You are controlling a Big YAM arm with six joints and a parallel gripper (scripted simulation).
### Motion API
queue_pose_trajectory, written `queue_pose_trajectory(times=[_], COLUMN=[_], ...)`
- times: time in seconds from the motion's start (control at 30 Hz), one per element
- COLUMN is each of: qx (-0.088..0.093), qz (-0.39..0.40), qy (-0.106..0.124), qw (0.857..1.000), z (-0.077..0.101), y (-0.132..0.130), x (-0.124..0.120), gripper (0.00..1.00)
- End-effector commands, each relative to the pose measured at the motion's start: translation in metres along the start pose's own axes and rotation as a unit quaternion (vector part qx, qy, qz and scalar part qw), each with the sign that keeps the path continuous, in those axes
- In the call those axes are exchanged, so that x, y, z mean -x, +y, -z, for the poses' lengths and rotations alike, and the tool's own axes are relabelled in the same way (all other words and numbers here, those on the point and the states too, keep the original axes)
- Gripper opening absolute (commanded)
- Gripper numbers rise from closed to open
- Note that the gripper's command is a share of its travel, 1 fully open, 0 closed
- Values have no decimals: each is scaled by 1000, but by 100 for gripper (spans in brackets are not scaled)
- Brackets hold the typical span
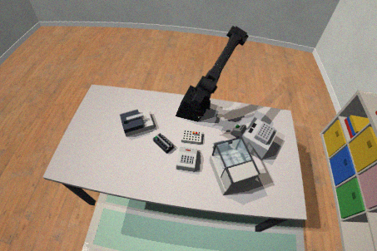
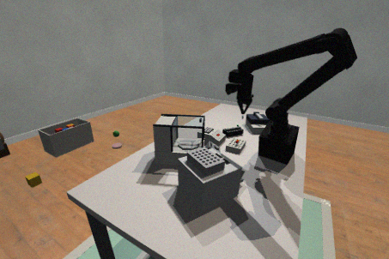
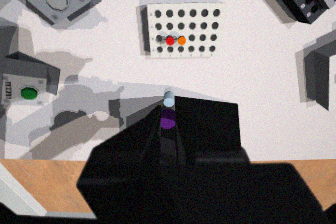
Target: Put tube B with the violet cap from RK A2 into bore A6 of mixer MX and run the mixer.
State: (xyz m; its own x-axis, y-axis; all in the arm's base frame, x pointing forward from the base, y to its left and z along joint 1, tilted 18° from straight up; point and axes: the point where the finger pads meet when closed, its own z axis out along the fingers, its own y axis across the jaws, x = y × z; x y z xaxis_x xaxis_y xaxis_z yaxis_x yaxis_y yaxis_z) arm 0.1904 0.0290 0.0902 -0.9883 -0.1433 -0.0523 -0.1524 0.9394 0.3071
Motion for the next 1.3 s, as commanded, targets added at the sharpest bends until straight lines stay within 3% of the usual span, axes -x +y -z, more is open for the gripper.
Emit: queue_pose_trajectory(times=[0.0,0.37,0.43,0.47,0.57,1.07,1.13,1.27], qx=[-4,-4,-4,-6,-8,8,8,10], qz=[7,7,41,46,46,210,210,273], qy=[-15,-15,-23,-38,-38,-27,-27,-26], qw=[1000,1000,999,998,998,977,977,961], z=[13,13,16,22,23,18,18,18], y=[0,0,21,32,32,165,165,201], x=[12,12,16,27,27,36,36,38], gripper=[9,9,9,9,9,9,9,9])
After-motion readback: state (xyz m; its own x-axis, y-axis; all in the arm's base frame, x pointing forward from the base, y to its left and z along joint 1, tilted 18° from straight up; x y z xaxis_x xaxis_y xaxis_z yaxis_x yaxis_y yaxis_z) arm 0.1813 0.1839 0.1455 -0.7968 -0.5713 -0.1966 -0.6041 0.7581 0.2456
